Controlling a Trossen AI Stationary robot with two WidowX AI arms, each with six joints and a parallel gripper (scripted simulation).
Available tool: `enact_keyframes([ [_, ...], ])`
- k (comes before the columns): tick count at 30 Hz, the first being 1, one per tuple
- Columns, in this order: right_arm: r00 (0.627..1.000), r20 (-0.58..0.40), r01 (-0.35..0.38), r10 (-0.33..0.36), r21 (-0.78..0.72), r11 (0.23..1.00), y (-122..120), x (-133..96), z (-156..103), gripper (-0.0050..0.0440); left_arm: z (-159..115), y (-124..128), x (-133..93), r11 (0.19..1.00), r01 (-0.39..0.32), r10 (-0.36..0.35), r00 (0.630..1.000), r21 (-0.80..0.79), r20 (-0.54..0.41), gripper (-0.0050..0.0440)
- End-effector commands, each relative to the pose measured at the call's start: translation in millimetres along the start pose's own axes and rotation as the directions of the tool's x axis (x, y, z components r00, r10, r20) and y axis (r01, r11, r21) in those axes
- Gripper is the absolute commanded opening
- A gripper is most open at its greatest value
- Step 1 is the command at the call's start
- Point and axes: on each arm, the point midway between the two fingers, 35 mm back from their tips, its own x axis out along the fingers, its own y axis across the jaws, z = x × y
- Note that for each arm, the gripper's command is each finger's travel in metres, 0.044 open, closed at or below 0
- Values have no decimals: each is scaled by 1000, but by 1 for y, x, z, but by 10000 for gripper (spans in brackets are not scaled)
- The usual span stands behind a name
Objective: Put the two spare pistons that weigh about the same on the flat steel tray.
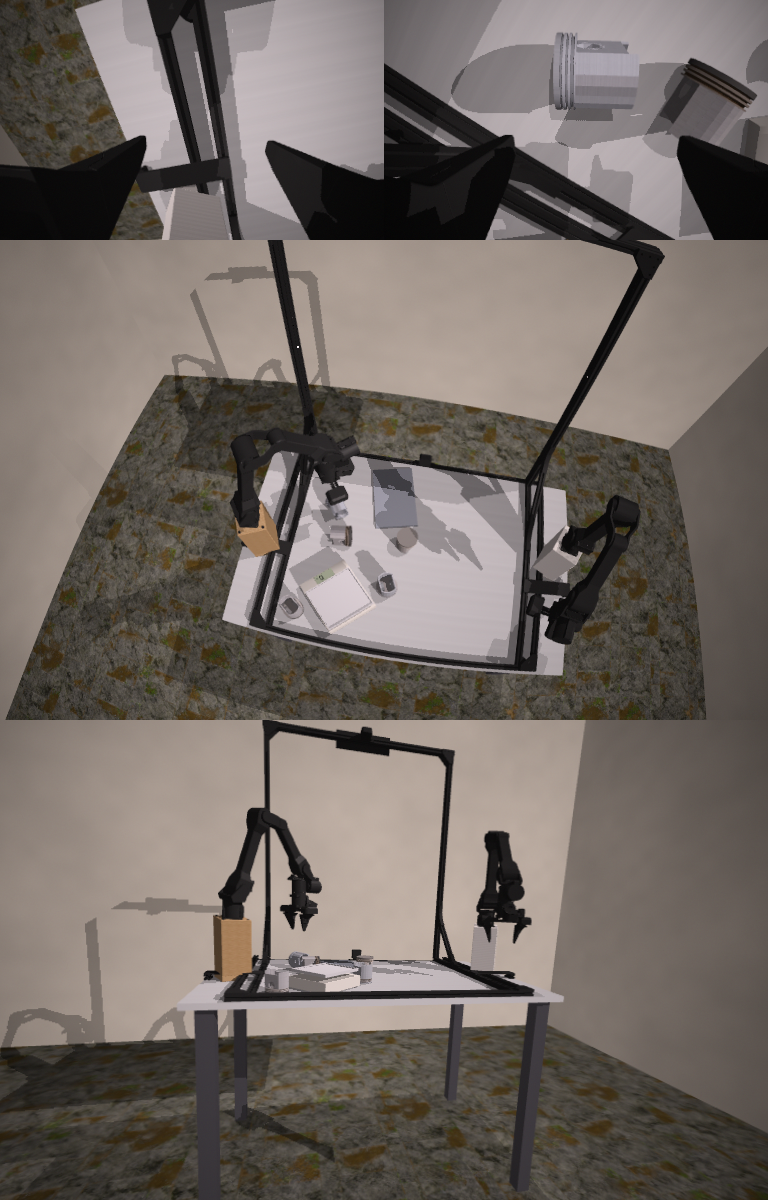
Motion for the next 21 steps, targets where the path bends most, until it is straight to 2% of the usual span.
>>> enact_keyframes([
  [1,1000,0,-8,8,102,995,-20,0,-1,378,0,0,0,1000,2,-2,1000,2,0,440],
  [3,1000,1,-10,10,155,988,-30,0,-2,378,0,0,0,1000,2,-2,1000,2,0,440],
  [5,1000,1,-10,10,155,988,-30,0,-2,378,0,0,0,1000,2,-2,1000,2,0,440],
  [10,1000,1,-13,14,262,965,-54,0,-4,378,0,0,0,1000,2,-2,1000,2,0,440],
  [13,1000,1,-13,14,265,964,-69,0,-6,378,0,0,0,1000,2,-2,1000,2,0,440],
  [21,1000,3,-16,16,394,919,-103,0,-15,378,0,0,0,1000,2,-2,1000,2,0,440],
])
